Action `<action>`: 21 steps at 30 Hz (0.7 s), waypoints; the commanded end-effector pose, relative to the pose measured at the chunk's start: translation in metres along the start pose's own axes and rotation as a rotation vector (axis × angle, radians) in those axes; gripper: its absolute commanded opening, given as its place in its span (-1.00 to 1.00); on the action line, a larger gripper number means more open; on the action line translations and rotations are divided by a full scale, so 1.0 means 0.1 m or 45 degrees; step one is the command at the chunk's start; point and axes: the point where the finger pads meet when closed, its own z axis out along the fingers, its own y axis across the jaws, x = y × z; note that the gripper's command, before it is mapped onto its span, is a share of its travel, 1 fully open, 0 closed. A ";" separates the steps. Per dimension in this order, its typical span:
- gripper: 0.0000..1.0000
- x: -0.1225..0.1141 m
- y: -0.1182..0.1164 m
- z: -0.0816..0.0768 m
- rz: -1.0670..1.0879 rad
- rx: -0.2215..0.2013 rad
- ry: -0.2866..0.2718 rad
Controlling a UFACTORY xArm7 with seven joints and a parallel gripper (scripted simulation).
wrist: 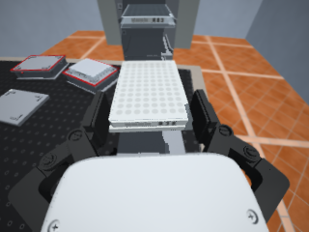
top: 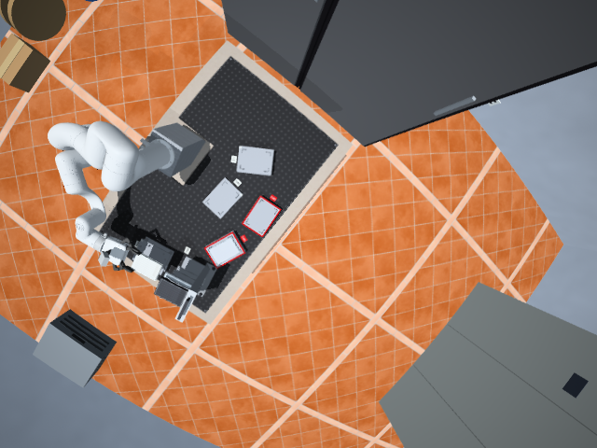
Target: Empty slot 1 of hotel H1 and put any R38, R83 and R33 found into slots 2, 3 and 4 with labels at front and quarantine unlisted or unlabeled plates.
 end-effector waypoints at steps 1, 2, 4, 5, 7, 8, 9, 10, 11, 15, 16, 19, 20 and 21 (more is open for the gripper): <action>-1.00 0.01 0.00 0.07 -0.004 0.001 0.000; -1.00 0.01 0.00 0.08 -0.004 0.001 0.000; -1.00 0.01 0.00 0.11 -0.004 0.001 0.000; -1.00 0.01 0.00 0.12 -0.004 0.001 0.000; -1.00 0.01 0.00 0.15 -0.004 0.001 0.000; -1.00 0.01 0.00 0.16 -0.004 0.001 0.000; -1.00 0.01 0.00 0.18 -0.004 0.001 0.000; -1.00 0.01 0.00 0.18 -0.004 0.001 0.000; -1.00 0.01 0.00 0.18 -0.004 0.001 0.000; -1.00 0.01 0.00 0.23 -0.004 0.001 0.000; -1.00 0.01 0.00 0.24 -0.004 0.001 0.000; -1.00 0.01 0.00 0.28 -0.004 0.001 0.000; -1.00 0.01 0.00 0.30 -0.004 0.001 0.000; -1.00 0.01 0.00 0.31 -0.004 0.001 0.000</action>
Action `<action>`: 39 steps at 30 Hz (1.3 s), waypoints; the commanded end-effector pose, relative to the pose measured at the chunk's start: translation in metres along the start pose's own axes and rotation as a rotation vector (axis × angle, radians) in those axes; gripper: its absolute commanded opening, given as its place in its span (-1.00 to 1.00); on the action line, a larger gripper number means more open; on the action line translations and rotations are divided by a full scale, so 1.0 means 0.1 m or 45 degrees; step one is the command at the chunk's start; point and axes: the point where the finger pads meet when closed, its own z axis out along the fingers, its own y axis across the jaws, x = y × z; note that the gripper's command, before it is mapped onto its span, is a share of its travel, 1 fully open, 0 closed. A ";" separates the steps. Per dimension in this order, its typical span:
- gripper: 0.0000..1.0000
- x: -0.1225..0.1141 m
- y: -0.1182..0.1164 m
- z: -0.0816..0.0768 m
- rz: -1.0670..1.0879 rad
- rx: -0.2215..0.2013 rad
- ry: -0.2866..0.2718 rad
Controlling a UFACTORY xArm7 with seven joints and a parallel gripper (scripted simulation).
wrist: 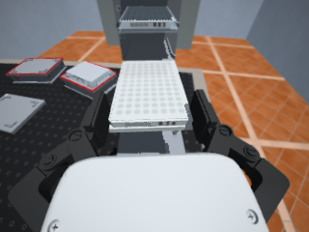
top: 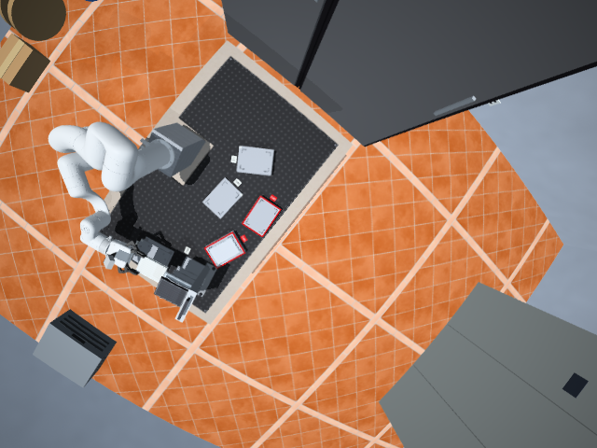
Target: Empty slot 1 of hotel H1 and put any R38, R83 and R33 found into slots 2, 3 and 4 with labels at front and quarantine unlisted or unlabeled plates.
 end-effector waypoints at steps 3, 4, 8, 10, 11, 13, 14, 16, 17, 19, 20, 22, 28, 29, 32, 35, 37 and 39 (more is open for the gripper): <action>-1.00 0.01 0.00 0.10 -0.004 0.001 -0.001; -1.00 0.01 0.00 0.11 -0.004 0.001 -0.001; -1.00 0.01 0.00 0.14 -0.004 0.001 -0.001; -1.00 0.01 0.00 0.16 -0.004 0.001 0.000; -1.00 0.01 0.00 0.18 -0.004 0.001 0.000; -1.00 0.01 0.00 0.20 -0.004 0.001 0.000; -1.00 0.01 0.00 0.22 -0.004 0.001 0.000; -1.00 0.01 0.00 0.24 -0.004 0.001 0.000; -1.00 0.01 0.00 0.26 -0.004 0.001 0.000; -1.00 0.01 0.00 0.28 -0.004 0.001 0.000; -1.00 0.01 0.00 0.30 -0.004 0.001 0.000; -1.00 0.01 0.00 0.32 -0.004 0.001 0.000; -1.00 0.01 0.00 0.38 -0.004 0.001 0.000; -1.00 0.01 0.00 0.39 -0.004 0.001 0.000; -1.00 0.01 0.00 0.43 -0.004 0.001 0.000; -1.00 0.01 0.00 0.47 -0.004 0.001 0.000; -1.00 0.01 0.00 0.50 -0.004 0.001 0.000; -1.00 0.01 0.00 0.52 -0.004 0.001 0.000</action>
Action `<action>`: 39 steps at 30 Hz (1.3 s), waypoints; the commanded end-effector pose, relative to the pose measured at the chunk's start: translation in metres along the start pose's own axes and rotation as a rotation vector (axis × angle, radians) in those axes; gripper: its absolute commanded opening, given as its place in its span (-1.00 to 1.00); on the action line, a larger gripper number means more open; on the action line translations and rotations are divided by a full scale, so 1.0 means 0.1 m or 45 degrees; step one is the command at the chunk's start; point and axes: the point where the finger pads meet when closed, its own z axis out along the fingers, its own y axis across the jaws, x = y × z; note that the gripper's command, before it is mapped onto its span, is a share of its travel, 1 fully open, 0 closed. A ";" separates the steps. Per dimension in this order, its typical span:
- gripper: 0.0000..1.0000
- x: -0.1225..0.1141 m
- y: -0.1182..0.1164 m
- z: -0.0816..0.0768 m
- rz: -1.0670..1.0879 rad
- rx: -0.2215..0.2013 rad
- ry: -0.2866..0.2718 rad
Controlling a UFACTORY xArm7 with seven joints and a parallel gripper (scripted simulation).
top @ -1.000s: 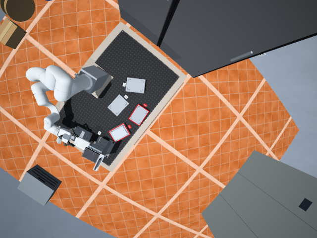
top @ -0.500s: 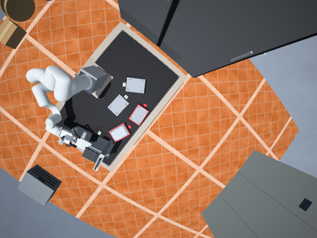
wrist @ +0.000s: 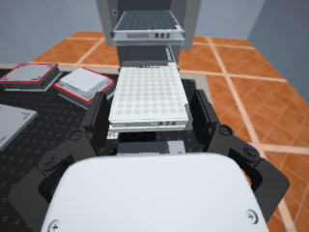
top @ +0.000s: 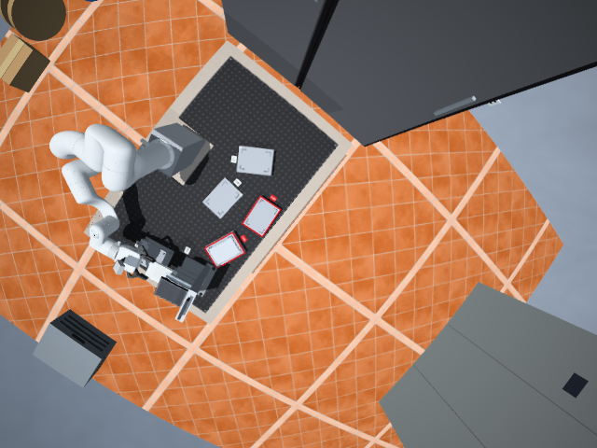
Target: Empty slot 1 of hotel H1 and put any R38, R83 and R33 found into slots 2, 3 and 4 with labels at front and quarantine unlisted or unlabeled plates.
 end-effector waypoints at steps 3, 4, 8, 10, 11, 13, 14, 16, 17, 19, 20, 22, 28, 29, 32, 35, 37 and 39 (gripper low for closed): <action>-1.00 0.01 0.00 0.07 -0.004 0.001 0.000; -1.00 0.01 0.00 0.09 -0.004 0.001 0.000; -1.00 0.01 0.00 0.14 -0.004 0.001 0.000; -1.00 0.01 0.00 0.17 -0.004 0.001 0.000; -1.00 0.01 0.00 0.18 -0.004 0.001 0.000; -1.00 0.01 0.00 0.21 -0.004 0.001 0.000; -1.00 0.01 0.00 0.22 -0.004 0.001 0.000; -1.00 0.01 0.00 0.25 -0.004 0.001 0.000; -1.00 0.01 0.00 0.26 -0.004 0.001 0.000; -1.00 0.01 0.00 0.26 -0.004 0.001 0.000; -1.00 0.01 0.00 0.27 -0.004 0.001 0.000; -1.00 0.01 0.00 0.30 -0.004 0.001 0.000; -1.00 0.01 0.00 0.38 -0.004 0.001 0.000; -1.00 0.01 0.00 0.39 -0.004 0.001 0.000; -1.00 0.01 0.00 0.43 -0.004 0.001 0.000; -1.00 0.01 0.00 0.45 -0.004 0.001 0.000; -1.00 0.01 0.00 0.45 -0.004 0.001 0.000; -1.00 0.01 0.00 0.45 -0.004 0.001 0.000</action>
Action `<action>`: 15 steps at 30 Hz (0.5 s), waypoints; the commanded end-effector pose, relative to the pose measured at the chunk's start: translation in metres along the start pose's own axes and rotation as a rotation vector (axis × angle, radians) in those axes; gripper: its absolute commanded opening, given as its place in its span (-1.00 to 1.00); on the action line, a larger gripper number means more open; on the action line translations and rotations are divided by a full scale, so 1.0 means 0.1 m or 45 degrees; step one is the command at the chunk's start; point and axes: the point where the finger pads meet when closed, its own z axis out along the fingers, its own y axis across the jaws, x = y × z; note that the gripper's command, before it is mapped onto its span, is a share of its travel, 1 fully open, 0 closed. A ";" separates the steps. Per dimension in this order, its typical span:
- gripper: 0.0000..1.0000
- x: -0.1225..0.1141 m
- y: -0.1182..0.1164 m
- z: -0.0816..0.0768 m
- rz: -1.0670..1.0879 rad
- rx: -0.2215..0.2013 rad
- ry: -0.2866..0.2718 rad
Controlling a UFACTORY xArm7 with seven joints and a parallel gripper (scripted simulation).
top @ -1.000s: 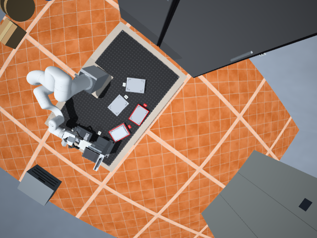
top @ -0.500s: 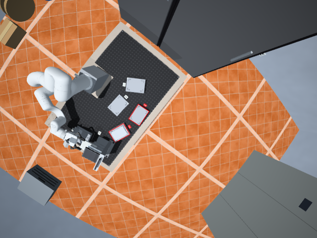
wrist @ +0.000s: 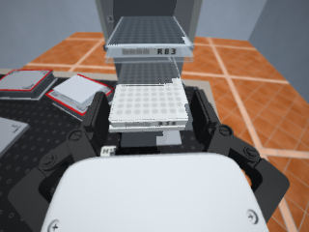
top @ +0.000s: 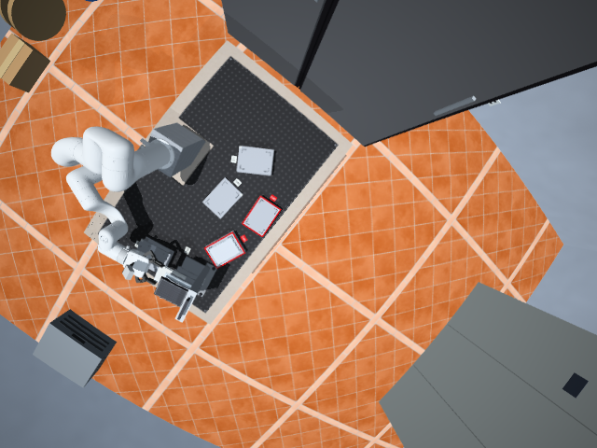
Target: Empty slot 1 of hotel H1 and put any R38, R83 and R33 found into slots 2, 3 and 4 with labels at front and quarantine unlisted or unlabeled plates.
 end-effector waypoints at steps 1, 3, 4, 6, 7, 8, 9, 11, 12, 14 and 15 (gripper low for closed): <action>-1.00 0.01 0.01 0.01 -0.004 0.000 0.000; -1.00 0.01 0.01 0.01 -0.004 0.000 0.000; -1.00 0.01 0.01 0.01 -0.004 0.000 0.000; -1.00 0.01 0.01 0.01 -0.004 0.000 0.000; -1.00 0.01 0.01 0.01 -0.004 0.000 0.000; -1.00 0.01 0.01 0.01 -0.004 0.000 0.000; -1.00 0.01 0.01 0.02 -0.004 0.000 0.000; -1.00 0.01 0.01 0.02 -0.004 0.000 0.000; -1.00 0.00 0.01 0.03 -0.004 0.000 0.000; -1.00 0.00 0.01 0.03 -0.004 0.000 0.000; -1.00 0.00 0.01 0.03 -0.004 0.000 0.000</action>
